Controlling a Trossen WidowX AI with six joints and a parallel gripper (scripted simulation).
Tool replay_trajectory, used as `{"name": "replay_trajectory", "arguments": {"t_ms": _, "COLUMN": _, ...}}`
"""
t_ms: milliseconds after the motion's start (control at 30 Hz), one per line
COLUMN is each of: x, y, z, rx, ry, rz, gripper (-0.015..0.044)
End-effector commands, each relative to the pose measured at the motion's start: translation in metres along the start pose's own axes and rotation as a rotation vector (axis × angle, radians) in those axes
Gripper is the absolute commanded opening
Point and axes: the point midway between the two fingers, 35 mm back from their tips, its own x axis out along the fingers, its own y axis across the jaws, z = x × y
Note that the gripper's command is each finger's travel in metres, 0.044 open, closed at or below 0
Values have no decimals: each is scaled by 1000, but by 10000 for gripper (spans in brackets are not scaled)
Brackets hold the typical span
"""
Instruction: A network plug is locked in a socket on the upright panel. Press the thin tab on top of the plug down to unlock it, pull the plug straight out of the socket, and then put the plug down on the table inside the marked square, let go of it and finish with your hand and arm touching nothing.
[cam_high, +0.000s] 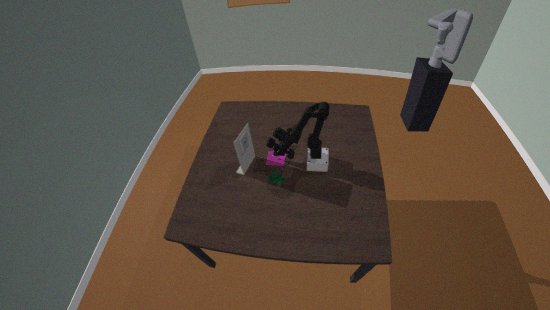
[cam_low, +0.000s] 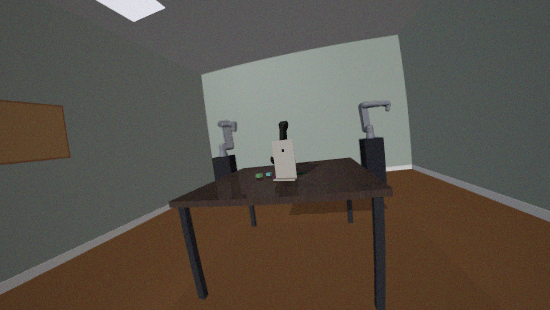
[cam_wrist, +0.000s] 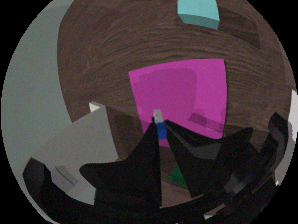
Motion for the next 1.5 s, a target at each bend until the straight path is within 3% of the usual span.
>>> {"name": "replay_trajectory", "arguments": {"t_ms": 0, "x": 3, "y": -4, "z": 0, "rx": -2, "ry": 2, "rz": -4, "gripper": 0}}
{"name": "replay_trajectory", "arguments": {"t_ms": 967, "x": 11, "y": -11, "z": 0, "rx": 0, "ry": 0, "rz": -3, "gripper": 0}}
{"name": "replay_trajectory", "arguments": {"t_ms": 1167, "x": 11, "y": -11, "z": 0, "rx": 0, "ry": 0, "rz": -3, "gripper": 156}}
{"name": "replay_trajectory", "arguments": {"t_ms": 1467, "x": 9, "y": -10, "z": 0, "rx": 0, "ry": 0, "rz": -3, "gripper": 156}}
